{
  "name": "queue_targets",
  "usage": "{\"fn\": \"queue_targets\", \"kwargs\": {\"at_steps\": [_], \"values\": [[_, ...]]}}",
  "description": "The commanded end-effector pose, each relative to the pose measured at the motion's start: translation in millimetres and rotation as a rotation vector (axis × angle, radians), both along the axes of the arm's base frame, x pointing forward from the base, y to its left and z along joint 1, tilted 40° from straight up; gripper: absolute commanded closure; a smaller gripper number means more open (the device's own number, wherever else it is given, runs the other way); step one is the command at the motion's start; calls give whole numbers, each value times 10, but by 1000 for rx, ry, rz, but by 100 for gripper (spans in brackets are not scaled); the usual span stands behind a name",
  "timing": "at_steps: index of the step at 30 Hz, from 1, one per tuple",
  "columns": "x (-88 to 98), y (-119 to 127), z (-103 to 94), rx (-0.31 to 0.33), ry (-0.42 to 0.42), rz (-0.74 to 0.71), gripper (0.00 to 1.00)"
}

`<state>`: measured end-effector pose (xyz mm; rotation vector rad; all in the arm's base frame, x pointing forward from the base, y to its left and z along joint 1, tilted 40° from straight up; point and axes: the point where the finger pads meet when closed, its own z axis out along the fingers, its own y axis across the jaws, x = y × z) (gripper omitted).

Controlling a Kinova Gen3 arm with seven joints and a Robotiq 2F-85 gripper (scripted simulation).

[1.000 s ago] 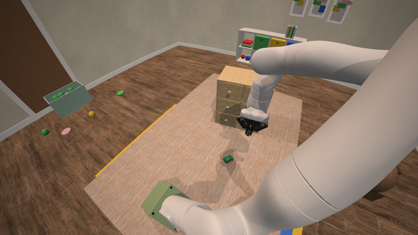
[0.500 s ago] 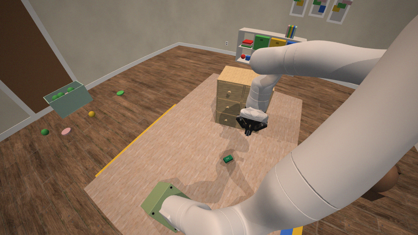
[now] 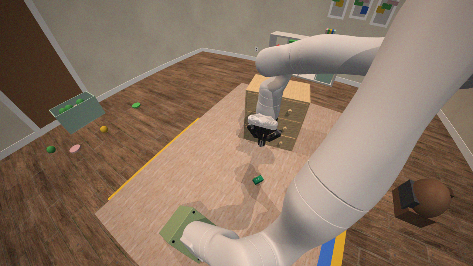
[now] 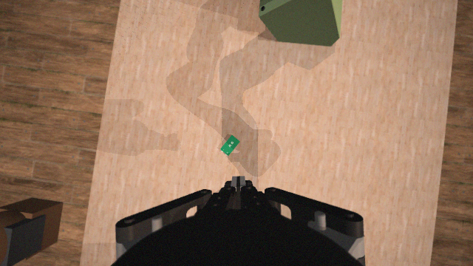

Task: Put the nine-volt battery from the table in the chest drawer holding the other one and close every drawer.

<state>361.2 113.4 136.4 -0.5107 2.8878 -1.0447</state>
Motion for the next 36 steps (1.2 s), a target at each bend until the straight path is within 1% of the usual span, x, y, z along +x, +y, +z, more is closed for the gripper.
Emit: {"fn": "queue_targets", "kwargs": {"at_steps": [1, 6, 11, 21, 27, 36], "values": [[-46, 262, -237, -2, -2, 7, 100], [-89, 435, -392, -3, -3, 4, 100], [-98, 469, -422, -5, 6, 16, 100], [-112, 442, -430, -6, -1, 11, 100], [-75, 434, -432, -5, -13, 29, 100], [16, 403, -496, 17, -70, 70, 100]]}}
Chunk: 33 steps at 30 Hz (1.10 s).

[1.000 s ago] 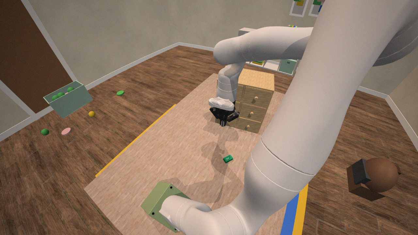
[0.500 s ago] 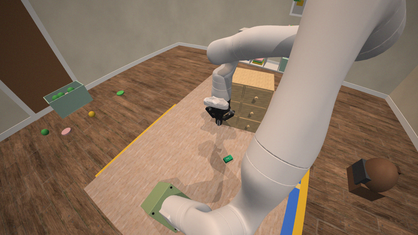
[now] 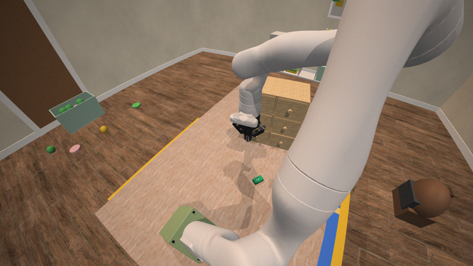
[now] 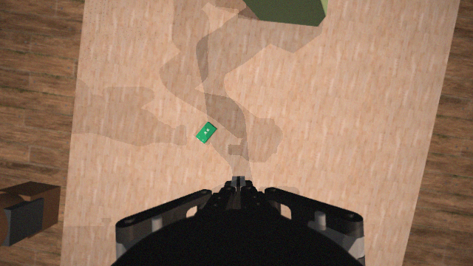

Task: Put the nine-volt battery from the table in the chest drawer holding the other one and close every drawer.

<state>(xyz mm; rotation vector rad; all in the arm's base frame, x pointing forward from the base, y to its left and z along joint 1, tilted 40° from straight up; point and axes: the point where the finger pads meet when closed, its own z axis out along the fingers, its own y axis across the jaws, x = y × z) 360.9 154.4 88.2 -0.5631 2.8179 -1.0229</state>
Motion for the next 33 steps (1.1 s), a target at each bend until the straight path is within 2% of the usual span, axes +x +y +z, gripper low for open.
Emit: {"fn": "queue_targets", "kwargs": {"at_steps": [1, 7, 22, 33], "values": [[31, -12, -26, 14, -32, 17, 100], [88, -38, -88, 29, -68, 51, 100], [349, -154, -356, 103, -234, 205, 100], [448, -199, -455, 131, -297, 262, 100]]}}
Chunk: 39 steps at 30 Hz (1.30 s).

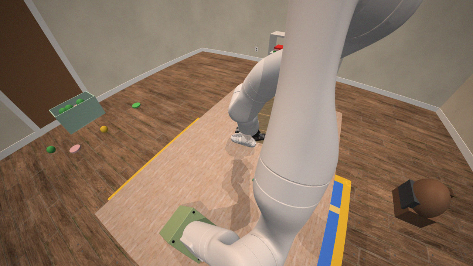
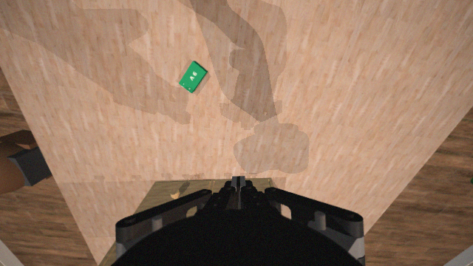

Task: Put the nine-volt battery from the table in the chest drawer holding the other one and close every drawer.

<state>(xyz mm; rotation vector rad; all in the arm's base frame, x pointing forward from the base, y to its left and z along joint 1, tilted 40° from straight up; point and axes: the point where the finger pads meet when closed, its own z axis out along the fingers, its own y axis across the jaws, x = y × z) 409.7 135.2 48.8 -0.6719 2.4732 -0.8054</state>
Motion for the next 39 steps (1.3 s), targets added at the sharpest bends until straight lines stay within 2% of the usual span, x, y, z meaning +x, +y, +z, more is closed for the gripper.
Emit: {"fn": "queue_targets", "kwargs": {"at_steps": [1, 25, 39], "values": [[-31, -10, -67, 9, -22, 21, 100], [98, -92, -201, 40, -105, 95, 100], [261, -124, -309, 81, -202, 179, 100]]}}
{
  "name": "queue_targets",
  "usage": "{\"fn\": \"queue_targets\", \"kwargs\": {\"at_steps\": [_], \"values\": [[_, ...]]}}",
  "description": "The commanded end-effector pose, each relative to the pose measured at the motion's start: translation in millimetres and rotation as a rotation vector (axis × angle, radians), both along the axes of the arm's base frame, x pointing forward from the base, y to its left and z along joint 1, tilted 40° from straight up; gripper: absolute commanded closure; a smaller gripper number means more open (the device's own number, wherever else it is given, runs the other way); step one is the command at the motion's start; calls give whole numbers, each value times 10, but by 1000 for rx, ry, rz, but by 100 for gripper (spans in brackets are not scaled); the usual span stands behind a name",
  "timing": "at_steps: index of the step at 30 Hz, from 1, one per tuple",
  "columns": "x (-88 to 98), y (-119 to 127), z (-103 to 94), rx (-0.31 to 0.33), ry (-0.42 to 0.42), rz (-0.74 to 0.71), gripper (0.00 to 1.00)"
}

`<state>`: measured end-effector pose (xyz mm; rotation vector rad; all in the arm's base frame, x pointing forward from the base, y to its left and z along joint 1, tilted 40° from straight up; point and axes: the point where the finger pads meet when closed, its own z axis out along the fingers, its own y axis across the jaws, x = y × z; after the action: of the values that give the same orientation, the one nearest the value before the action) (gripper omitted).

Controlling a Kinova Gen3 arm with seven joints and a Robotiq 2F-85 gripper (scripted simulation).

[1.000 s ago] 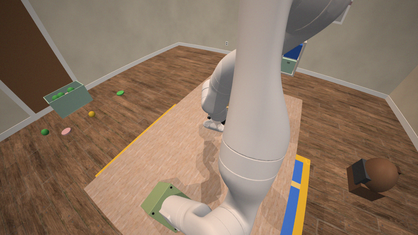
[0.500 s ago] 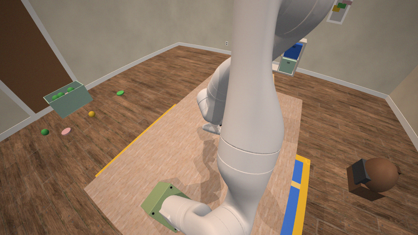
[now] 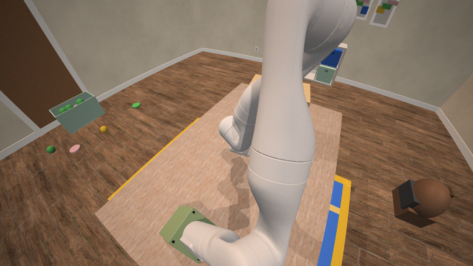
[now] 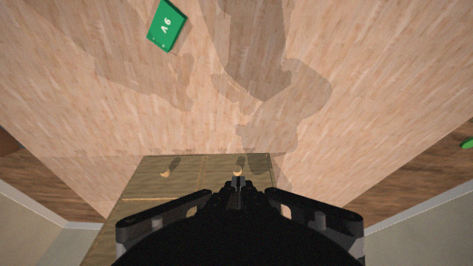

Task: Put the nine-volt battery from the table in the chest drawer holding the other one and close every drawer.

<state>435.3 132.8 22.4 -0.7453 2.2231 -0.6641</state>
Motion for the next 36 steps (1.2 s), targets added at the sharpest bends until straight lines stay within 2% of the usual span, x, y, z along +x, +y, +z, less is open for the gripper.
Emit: {"fn": "queue_targets", "kwargs": {"at_steps": [1, 24, 25, 36], "values": [[13, -104, -50, 4, -16, -1, 100], [29, -130, -123, 18, -31, 20, 100], [30, -129, -123, 18, -31, 20, 67], [30, -129, -123, 18, -31, 20, 67]]}}
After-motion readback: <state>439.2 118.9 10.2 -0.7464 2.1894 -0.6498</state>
